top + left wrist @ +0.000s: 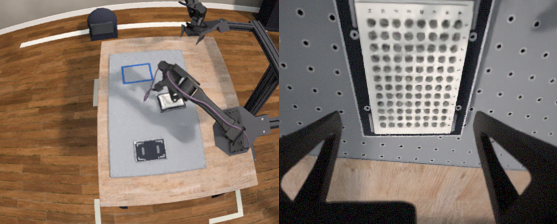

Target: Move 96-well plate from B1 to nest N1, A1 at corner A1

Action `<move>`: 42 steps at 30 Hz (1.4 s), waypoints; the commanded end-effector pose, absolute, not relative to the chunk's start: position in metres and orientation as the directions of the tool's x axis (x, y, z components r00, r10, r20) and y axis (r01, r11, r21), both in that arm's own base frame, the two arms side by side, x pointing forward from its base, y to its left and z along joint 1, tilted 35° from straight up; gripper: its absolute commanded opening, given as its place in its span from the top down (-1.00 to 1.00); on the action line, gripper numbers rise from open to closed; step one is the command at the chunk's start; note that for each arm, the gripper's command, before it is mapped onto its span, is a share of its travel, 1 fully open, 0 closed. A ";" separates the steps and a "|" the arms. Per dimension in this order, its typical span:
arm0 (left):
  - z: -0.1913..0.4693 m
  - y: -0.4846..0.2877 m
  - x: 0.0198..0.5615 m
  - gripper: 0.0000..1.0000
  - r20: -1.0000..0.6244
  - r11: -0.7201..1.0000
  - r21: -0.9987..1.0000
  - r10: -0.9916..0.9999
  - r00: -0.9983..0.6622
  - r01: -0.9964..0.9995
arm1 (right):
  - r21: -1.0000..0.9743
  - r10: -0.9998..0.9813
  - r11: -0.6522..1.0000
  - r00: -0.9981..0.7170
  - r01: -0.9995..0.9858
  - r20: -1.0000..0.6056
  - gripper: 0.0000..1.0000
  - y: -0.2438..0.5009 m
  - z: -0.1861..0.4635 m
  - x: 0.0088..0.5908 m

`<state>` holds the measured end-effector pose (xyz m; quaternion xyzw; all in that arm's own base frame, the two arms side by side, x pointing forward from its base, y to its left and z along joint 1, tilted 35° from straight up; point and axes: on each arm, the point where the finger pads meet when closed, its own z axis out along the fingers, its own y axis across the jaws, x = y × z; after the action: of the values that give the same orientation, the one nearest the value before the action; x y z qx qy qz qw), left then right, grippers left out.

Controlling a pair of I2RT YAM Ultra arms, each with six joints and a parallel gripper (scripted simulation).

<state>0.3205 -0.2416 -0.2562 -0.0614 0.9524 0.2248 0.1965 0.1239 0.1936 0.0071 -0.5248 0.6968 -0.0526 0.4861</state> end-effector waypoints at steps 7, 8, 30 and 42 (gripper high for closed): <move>-0.263 -0.250 0.329 -1.00 -0.412 0.898 0.390 -0.026 -0.911 -0.202 | -0.593 -0.777 0.444 0.041 -0.671 -0.628 -1.00 0.187 0.011 0.117; -0.264 -0.250 0.329 -1.00 -0.413 0.898 0.390 -0.025 -0.910 -0.202 | -0.593 -0.777 0.444 0.041 -0.671 -0.628 -1.00 0.187 0.011 0.117; -0.290 -0.237 0.345 -1.00 -0.425 0.900 0.383 -0.030 -0.905 -0.210 | -0.593 -0.777 0.444 0.041 -0.672 -0.628 -1.00 0.187 0.011 0.117; -0.300 -0.230 0.347 -0.92 -0.417 0.896 0.394 -0.023 -0.909 -0.203 | -0.593 -0.777 0.443 0.041 -0.672 -0.628 -1.00 0.187 0.011 0.117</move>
<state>0.3408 -0.2197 -0.3004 -0.0684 0.9523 0.2250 0.1944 0.1193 0.1901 0.0112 -0.5210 0.6942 -0.0522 0.4939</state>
